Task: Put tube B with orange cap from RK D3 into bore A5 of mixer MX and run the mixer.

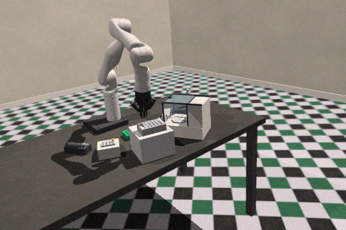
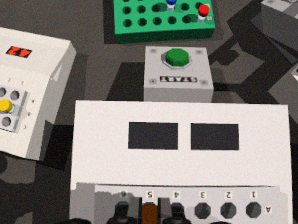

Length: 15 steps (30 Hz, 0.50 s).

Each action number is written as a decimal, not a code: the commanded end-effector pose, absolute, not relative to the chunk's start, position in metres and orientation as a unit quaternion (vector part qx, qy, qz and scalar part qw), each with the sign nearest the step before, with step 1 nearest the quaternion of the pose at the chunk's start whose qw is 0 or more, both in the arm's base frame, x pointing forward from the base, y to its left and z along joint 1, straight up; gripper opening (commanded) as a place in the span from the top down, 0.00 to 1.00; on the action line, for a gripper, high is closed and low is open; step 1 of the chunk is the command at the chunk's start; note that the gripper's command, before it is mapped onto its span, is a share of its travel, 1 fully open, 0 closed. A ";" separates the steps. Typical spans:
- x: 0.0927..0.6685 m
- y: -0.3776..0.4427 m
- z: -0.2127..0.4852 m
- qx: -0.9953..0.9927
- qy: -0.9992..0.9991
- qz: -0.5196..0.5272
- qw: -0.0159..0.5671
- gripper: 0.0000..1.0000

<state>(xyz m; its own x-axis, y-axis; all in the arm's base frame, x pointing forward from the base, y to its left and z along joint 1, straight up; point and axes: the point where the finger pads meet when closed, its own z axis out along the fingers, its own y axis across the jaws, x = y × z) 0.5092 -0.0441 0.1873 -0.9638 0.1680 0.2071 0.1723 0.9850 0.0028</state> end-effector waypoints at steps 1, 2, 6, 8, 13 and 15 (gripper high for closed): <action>0.510 -0.044 0.188 -0.086 -0.991 -0.010 0.103 0.90; 0.510 -0.044 0.187 -0.086 -0.991 -0.010 0.103 0.90; 0.510 -0.044 0.186 -0.086 -0.991 -0.010 0.103 0.90; 0.510 -0.044 0.186 -0.086 -0.991 -0.010 0.103 0.90; 0.510 -0.044 0.185 -0.086 -0.991 -0.010 0.103 0.90; 0.510 -0.044 0.185 -0.086 -0.991 -0.010 0.103 0.90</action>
<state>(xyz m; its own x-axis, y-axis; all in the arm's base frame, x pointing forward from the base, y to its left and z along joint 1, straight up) 0.5092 -0.0441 0.1835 -0.9638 0.1680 0.2071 0.1723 0.9850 0.0028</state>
